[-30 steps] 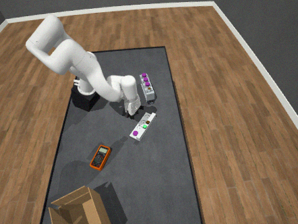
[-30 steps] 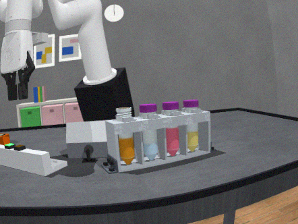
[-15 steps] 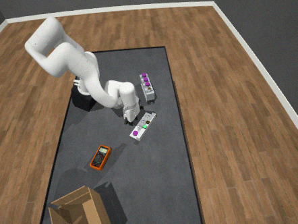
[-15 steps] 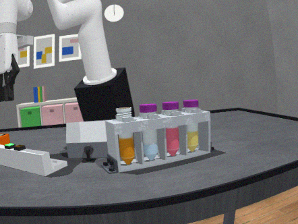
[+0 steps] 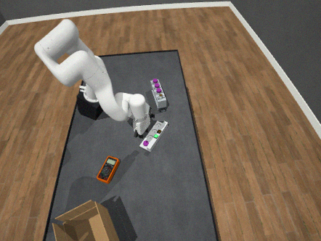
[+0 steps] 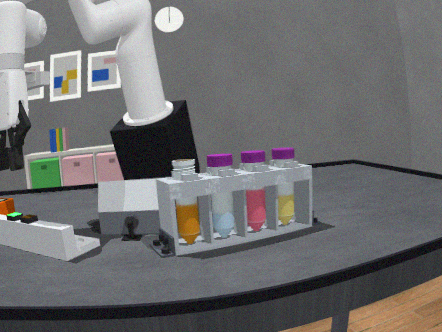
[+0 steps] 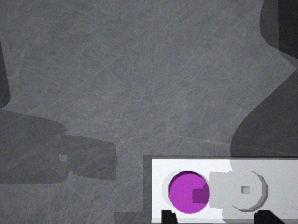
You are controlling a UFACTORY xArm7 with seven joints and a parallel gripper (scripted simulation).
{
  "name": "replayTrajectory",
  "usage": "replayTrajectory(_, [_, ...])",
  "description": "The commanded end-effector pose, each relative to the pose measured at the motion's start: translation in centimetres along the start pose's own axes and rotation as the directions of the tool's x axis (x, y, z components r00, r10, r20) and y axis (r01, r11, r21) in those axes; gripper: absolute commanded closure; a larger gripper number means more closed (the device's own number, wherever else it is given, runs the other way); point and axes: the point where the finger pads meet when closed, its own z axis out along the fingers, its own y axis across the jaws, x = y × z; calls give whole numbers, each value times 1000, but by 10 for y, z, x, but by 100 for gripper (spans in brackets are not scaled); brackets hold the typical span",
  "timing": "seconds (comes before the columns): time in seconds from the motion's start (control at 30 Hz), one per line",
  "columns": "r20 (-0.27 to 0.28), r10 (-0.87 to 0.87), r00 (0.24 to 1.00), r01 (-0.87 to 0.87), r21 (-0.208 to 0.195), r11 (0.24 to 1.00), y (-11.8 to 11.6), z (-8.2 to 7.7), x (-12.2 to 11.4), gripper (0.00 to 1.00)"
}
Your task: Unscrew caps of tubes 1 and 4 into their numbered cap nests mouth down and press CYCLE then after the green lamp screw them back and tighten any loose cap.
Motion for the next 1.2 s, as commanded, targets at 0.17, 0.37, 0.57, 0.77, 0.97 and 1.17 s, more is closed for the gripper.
replayTrajectory(0.17, [11, 2, 1000, -2, -3, 1000, 1, 47, -8, 54])
replayTrajectory(0.37, [11, 2, 1000, -2, -3, 1000, 1, 62, -10, 54])
replayTrajectory(0.57, [11, 2, 1000, -2, -3, 1000, 2, 74, -10, 54])
replayTrajectory(0.77, [11, 2, 1000, -2, -3, 1000, 1, 89, -12, 54])
replayTrajectory(0.97, [11, 2, 1000, -1, -3, 1000, 1, 94, -13, 54])
replayTrajectory(1.17, [11, 2, 1000, -1, -3, 1000, 1, 94, -13, 54])
